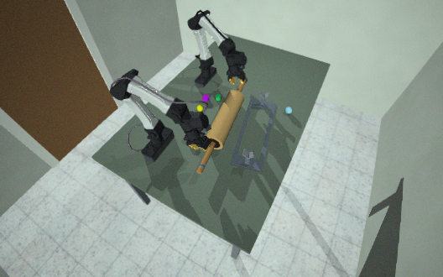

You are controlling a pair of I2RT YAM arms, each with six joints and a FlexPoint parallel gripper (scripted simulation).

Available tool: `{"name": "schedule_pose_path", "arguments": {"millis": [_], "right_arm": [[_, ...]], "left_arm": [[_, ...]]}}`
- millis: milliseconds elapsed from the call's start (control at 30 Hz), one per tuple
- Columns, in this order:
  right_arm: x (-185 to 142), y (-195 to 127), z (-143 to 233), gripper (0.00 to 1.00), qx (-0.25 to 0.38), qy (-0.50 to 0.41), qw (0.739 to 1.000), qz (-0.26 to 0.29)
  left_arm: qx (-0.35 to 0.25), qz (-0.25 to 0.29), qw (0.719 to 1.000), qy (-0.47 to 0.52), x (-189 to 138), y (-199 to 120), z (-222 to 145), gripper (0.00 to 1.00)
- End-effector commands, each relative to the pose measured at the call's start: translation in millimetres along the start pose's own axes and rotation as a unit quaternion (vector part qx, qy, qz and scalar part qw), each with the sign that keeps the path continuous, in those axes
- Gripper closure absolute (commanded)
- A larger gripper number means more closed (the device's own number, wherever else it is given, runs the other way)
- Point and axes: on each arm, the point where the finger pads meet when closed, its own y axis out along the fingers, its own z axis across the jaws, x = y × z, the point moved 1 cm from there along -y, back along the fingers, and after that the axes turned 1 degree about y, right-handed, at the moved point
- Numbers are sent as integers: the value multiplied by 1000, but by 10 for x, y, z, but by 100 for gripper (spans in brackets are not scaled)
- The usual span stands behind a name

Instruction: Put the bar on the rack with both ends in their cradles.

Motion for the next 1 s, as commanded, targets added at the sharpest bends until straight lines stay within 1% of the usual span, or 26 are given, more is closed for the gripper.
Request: {"name": "schedule_pose_path", "arguments": {"millis": [0, 233, 433, 967], "right_arm": [[32, 184, -44, 50, 3, -44, 999, -29], [-19, 293, 28, 50, 28, -42, 998, -22], [14, 315, -2, 50, 22, -47, 998, -28], [31, 535, -12, 50, 22, -45, 998, -24]], "left_arm": [[3, -9, 1000, -4, 10, 72, 27, 50], [3, -9, 1000, -4, 10, 72, 27, 50], [-4, -11, 1000, -9, 17, 80, -8, 50], [-3, -8, 1000, -6, 35, 298, -23, 50]]}}
